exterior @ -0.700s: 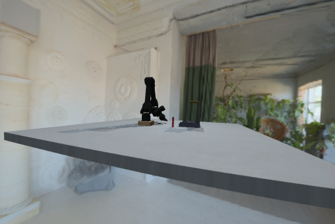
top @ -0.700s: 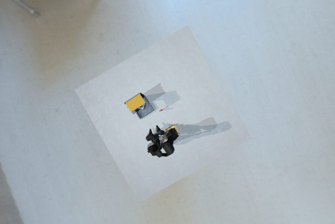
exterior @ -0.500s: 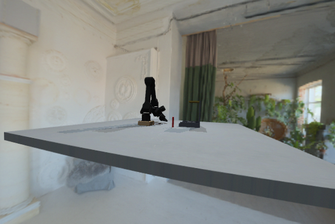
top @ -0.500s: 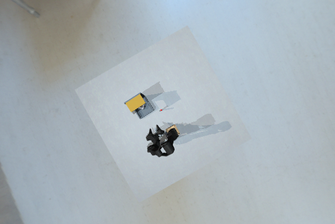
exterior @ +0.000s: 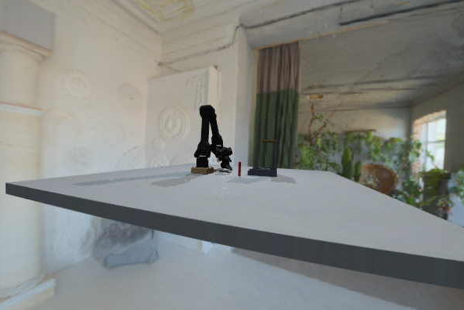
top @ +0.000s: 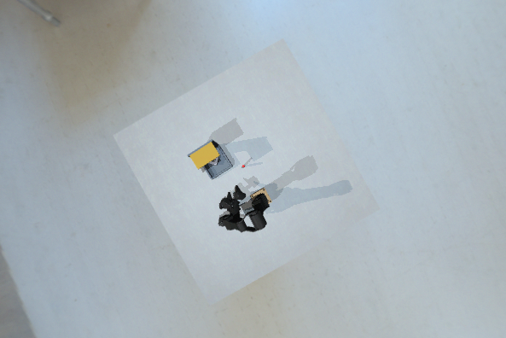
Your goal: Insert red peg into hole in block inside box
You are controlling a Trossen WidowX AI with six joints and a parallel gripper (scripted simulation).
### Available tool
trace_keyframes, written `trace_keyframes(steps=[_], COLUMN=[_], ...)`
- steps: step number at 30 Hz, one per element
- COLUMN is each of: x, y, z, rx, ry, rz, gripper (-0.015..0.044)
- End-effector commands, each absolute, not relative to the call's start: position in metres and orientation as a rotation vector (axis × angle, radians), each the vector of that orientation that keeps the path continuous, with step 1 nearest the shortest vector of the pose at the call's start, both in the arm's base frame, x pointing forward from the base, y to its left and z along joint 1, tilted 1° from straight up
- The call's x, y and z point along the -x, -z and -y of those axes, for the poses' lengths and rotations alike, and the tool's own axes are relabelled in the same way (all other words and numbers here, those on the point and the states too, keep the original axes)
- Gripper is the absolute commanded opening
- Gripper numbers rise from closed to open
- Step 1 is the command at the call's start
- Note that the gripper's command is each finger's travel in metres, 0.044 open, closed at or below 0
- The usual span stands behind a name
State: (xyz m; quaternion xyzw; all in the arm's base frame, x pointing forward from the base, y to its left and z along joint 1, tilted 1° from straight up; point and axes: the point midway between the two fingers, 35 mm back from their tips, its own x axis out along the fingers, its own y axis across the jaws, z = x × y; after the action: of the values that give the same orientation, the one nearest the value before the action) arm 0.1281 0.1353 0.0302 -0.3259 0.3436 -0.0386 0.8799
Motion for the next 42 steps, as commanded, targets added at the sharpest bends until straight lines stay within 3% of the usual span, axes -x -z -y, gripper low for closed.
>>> trace_keyframes(steps=[1,42], x=[-0.132,-0.173], y=[-0.03,-0.037], z=[-0.133,-0.104], rx=[0.733,1.329], ry=[0.059,-0.324], rz=[-0.753,-0.966], gripper=[0.044,0.044])
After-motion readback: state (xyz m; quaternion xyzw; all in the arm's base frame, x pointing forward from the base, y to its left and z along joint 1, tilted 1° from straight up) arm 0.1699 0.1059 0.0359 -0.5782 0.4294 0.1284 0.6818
